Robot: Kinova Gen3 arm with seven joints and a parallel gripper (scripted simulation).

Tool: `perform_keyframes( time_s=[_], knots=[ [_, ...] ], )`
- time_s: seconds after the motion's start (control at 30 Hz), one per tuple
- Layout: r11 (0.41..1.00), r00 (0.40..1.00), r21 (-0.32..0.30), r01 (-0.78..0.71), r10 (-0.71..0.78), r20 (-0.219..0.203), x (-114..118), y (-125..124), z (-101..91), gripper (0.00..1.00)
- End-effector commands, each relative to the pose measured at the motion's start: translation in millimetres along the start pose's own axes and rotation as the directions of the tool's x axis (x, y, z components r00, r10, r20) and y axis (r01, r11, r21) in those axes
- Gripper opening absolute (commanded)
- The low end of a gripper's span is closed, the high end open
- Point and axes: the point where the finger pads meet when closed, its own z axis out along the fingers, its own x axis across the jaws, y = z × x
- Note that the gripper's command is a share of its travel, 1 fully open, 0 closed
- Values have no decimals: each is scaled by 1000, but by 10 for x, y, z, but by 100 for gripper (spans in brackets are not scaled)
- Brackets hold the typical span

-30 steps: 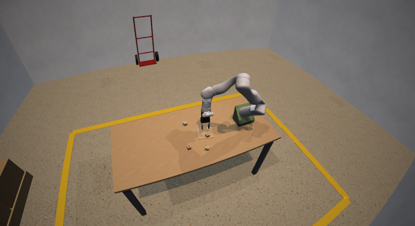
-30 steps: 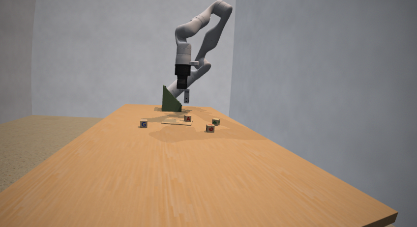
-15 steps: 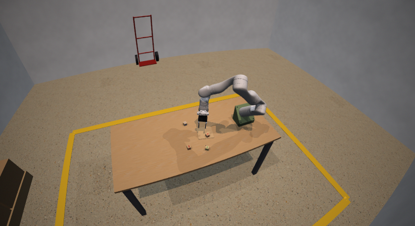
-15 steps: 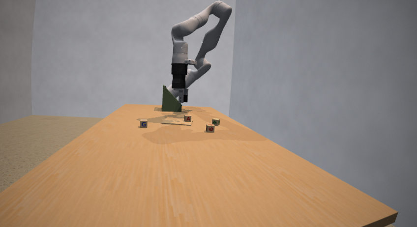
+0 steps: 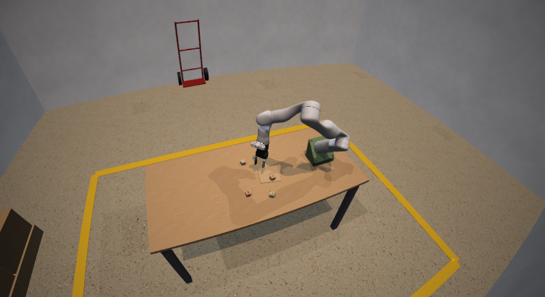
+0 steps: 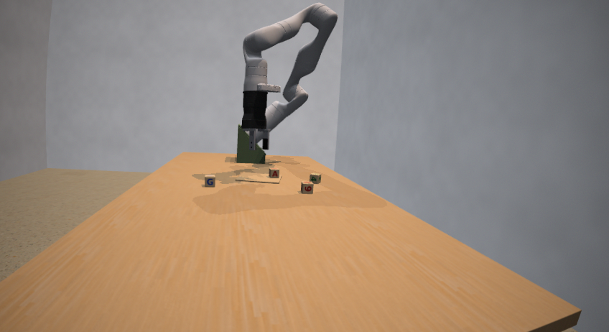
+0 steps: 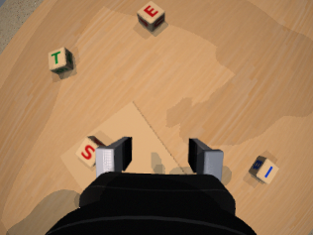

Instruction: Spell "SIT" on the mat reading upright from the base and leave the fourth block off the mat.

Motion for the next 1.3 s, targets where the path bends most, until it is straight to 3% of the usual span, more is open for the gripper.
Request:
perform_keyframes(
  time_s=[0.0,0.33,0.53,0.77,0.83,1.27],
  knots=[
    [994,994,3,-109,109,3,114,-5,21,100],
    [920,920,10,-392,392,3,404,16,13,100],
    [809,809,13,-587,587,4,617,48,9,100],
    [631,631,14,-775,776,5,846,99,8,100],
    [631,631,14,-775,776,5,846,99,8,100],
    [232,232,10,-973,973,1,1181,209,20,100]
  ],
)
